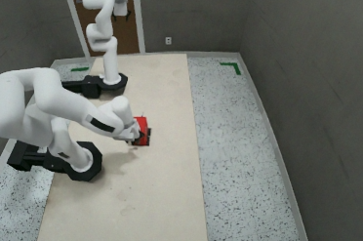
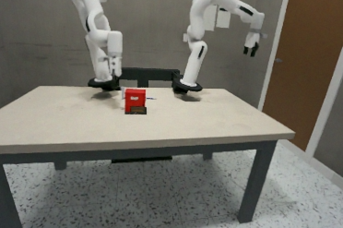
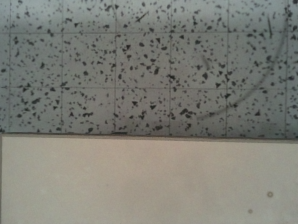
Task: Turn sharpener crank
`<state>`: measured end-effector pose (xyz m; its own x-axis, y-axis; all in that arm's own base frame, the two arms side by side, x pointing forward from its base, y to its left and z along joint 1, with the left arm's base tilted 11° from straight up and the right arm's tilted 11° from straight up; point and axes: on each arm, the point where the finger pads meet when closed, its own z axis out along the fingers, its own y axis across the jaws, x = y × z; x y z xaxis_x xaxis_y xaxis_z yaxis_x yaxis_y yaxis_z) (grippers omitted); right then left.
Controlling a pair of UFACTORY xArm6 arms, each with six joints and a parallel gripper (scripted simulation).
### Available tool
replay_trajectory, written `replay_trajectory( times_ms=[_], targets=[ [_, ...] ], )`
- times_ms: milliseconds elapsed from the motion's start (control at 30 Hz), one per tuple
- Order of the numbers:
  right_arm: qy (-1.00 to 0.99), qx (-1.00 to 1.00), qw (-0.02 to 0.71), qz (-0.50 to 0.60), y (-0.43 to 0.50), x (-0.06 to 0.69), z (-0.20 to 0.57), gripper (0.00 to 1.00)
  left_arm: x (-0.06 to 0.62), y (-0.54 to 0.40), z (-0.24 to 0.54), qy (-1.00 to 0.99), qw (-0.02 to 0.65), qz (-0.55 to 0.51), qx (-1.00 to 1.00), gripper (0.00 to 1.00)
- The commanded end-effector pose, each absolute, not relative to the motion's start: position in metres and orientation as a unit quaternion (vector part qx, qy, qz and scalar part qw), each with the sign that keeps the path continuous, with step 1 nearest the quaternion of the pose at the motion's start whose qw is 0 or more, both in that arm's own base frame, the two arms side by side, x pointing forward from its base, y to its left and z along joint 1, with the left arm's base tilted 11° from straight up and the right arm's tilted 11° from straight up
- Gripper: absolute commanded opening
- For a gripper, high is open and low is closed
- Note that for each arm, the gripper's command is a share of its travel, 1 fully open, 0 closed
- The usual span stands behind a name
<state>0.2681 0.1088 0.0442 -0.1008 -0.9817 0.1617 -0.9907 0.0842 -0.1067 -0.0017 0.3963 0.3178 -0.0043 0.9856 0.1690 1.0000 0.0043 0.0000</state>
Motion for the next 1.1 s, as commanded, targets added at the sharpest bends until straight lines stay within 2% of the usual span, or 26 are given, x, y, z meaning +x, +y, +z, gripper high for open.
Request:
replay_trajectory(
  times_ms=[0,733,767,1067],
  targets=[
    [-0.736,0.67,0.024,0.095,0.111,0.267,0.059,0.55,-0.002,0.397,0.319,-0.706,0.061,-0.061,-0.703,1.0],
    [-0.736,0.67,0.024,0.094,0.116,0.265,0.087,0.55,-0.002,0.397,0.319,-0.706,0.061,-0.061,-0.703,1.0],
    [-0.736,0.67,0.024,0.094,0.116,0.265,0.087,0.0,-0.002,0.397,0.319,-0.706,0.061,-0.061,-0.703,1.0],
    [-0.736,0.67,0.024,0.094,0.116,0.265,0.087,0.0,-0.002,0.397,0.319,-0.706,0.061,-0.061,-0.703,1.0]
  ],
)
